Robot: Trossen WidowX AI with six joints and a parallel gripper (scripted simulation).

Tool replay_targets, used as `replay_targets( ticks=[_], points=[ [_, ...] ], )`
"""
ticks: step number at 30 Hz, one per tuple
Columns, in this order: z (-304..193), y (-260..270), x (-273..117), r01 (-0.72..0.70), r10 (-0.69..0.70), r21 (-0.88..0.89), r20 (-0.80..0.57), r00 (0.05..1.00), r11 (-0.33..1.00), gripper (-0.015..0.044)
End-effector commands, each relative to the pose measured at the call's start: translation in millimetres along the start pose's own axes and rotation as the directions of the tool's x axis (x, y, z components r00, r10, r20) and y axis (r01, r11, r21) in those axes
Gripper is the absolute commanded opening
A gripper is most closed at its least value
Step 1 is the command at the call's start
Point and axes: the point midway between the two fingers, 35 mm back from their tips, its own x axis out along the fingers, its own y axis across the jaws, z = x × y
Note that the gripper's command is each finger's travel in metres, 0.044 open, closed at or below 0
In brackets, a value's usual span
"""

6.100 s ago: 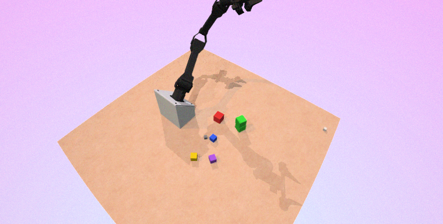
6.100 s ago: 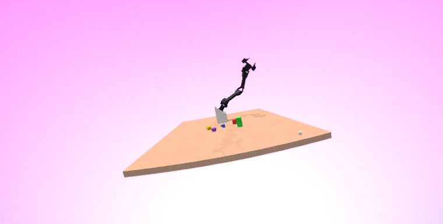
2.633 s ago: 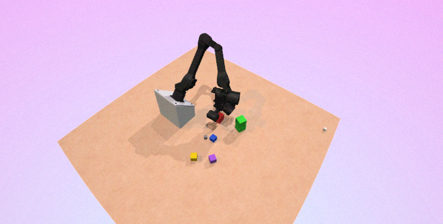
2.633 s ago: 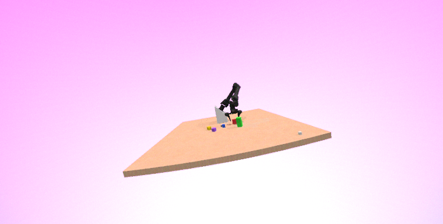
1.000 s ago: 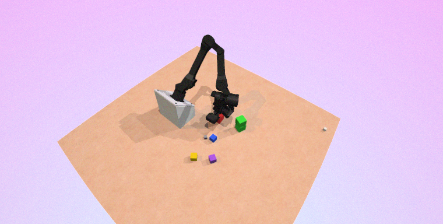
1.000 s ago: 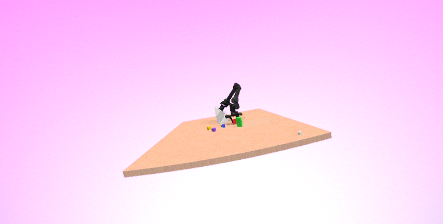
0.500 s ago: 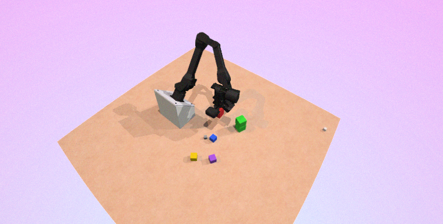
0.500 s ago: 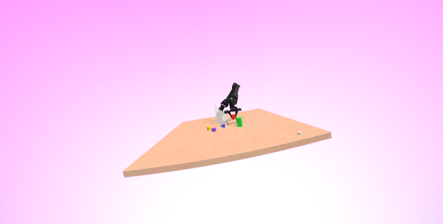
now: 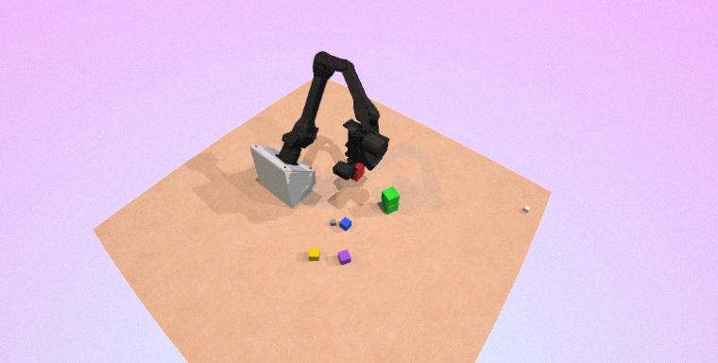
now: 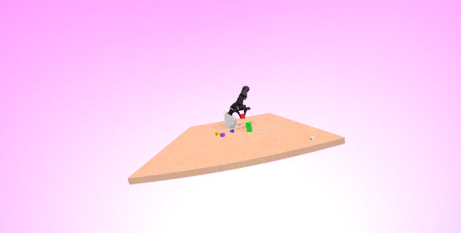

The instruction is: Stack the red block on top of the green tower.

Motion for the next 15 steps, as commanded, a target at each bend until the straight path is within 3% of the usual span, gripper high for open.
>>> replay_targets(
  ticks=[1, 15],
  points=[
    [0.0, 1.5, -5.8, -0.004, 0.004, -0.008, 0.001, 1.0, 1.0, 0.0],
    [35.8, 7.5, -11.4, -0.004, 0.004, -0.009, 0.003, 1.0, 1.0, 0.0]
  ],
)
